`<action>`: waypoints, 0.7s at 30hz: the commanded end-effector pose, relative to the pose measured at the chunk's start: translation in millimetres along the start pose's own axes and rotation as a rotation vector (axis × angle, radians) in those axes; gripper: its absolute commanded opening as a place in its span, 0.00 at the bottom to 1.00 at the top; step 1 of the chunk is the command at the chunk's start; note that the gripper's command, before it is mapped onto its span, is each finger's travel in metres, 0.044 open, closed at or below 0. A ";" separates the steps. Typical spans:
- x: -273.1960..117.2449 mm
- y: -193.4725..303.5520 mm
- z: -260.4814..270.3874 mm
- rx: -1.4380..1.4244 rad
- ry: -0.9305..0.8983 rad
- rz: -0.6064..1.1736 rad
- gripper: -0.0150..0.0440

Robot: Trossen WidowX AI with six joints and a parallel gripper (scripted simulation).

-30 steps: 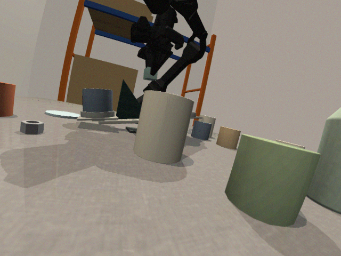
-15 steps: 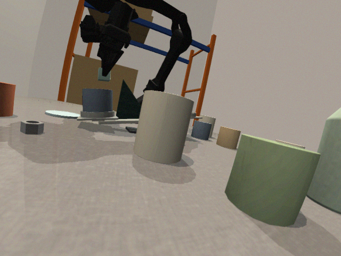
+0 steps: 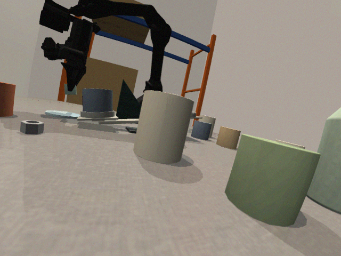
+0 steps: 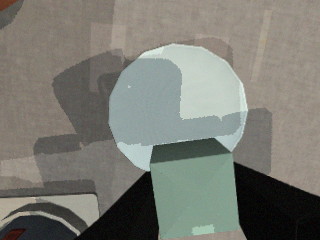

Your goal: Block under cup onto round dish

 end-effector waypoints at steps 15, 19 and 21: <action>44.0 -5.1 -3.4 -0.019 0.001 -0.008 0.25; 48.3 -5.2 -3.4 -0.019 0.001 -0.008 0.25; 51.5 -5.3 -3.3 -0.019 0.001 -0.008 0.25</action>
Point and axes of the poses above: the point midway between the two fingers, 35 mm back from their tips, its own x axis out along the fingers, its own z axis across the jaws, y = z × x, the point moved 7 cm from there along -x, back along the fingers, and after that the axes turned 12 degrees about -x, right-handed, at the moved point
